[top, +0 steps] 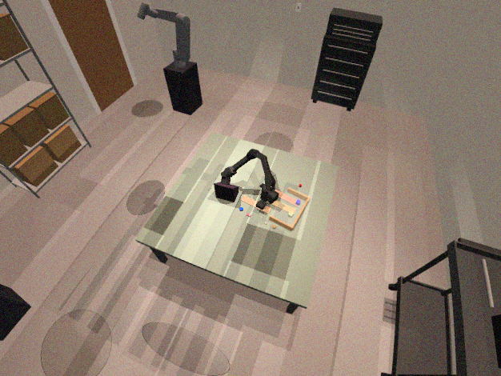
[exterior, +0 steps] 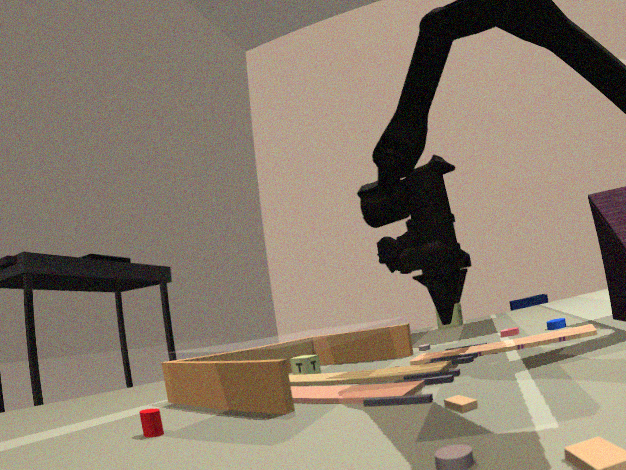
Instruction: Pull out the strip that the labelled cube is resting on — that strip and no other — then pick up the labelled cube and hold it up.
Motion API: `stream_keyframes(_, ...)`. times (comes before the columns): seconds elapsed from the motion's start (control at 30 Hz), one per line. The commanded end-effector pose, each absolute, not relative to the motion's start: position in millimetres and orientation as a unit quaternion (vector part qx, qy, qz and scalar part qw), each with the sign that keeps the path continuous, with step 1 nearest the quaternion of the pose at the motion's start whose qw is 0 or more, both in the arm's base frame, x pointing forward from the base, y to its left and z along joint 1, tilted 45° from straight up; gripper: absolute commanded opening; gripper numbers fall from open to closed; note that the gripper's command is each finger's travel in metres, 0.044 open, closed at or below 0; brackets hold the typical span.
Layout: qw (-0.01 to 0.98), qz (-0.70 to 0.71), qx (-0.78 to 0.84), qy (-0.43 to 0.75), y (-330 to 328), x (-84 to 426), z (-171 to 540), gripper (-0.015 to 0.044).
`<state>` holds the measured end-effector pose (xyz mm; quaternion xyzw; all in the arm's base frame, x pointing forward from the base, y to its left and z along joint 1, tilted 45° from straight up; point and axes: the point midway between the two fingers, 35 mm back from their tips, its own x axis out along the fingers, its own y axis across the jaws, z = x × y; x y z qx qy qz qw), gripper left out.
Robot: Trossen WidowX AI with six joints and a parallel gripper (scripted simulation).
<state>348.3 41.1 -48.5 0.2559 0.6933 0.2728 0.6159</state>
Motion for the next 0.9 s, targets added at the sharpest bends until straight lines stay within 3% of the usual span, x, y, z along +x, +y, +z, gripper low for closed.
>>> stream_keyframes(0.0, 0.614, 0.272, 0.257, 0.695, 34.8, 333.9, -41.9, 0.0)
stream_keyframes(0.43, 0.613, 0.272, 0.257, 0.696, 31.9, 301.0, -39.2, 0.0)
stream_keyframes(0.87, 0.613, 0.271, 0.256, 0.696, 6.6, 304.8, -13.6, 0.0)
